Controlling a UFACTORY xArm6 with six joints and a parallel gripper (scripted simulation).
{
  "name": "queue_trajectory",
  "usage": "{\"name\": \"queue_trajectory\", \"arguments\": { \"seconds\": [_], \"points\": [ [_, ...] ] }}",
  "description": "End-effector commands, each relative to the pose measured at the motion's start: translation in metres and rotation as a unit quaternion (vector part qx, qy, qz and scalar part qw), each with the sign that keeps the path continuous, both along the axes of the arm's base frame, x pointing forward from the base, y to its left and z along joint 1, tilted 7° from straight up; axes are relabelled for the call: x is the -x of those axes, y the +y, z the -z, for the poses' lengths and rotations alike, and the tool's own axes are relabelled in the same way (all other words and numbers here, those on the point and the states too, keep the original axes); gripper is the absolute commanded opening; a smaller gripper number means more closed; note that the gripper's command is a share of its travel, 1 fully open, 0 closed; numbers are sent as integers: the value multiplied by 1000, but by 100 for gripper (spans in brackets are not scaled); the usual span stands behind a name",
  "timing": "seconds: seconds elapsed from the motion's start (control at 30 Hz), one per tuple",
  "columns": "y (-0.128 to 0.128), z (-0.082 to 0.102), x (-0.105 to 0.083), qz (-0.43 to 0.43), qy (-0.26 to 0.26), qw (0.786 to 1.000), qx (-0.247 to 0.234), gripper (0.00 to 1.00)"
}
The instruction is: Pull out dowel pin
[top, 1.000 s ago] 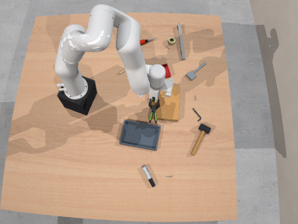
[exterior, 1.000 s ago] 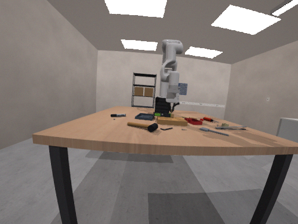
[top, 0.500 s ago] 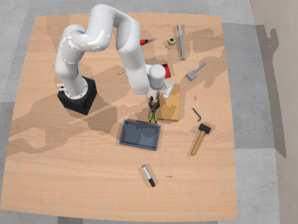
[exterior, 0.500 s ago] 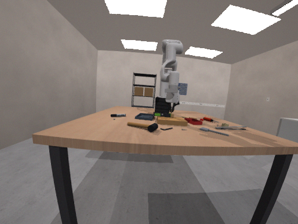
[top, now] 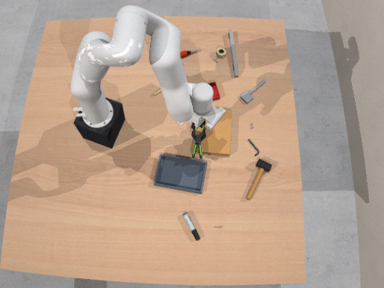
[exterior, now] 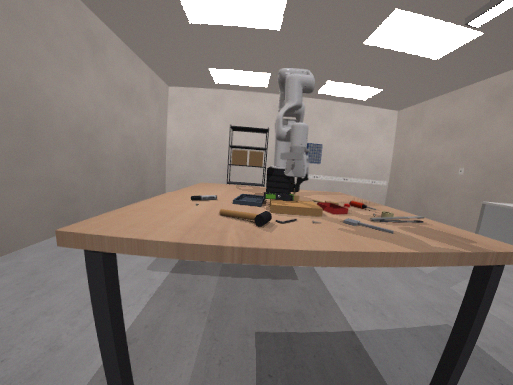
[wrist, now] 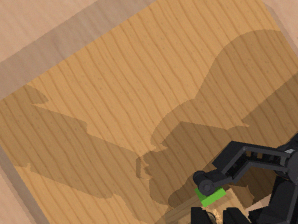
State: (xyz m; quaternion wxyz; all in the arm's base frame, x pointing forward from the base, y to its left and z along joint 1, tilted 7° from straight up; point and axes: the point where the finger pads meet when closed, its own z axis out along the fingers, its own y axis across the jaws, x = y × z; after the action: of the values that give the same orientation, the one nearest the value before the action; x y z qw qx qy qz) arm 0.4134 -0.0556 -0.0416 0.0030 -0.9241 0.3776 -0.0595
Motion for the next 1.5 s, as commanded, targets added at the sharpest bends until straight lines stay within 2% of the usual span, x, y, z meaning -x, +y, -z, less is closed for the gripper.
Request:
{"name": "queue_trajectory", "arguments": {
  "seconds": [0.0,0.17,0.77,1.47],
  "points": [
    [0,-1,-1,47,-4,999,3,0],
    [0,-2,-1,58,-5,998,2,0],
    [0,-2,-1,-53,0,999,15,0],
    [0,-2,-1,-175,6,984,29,0]
  ]
}}
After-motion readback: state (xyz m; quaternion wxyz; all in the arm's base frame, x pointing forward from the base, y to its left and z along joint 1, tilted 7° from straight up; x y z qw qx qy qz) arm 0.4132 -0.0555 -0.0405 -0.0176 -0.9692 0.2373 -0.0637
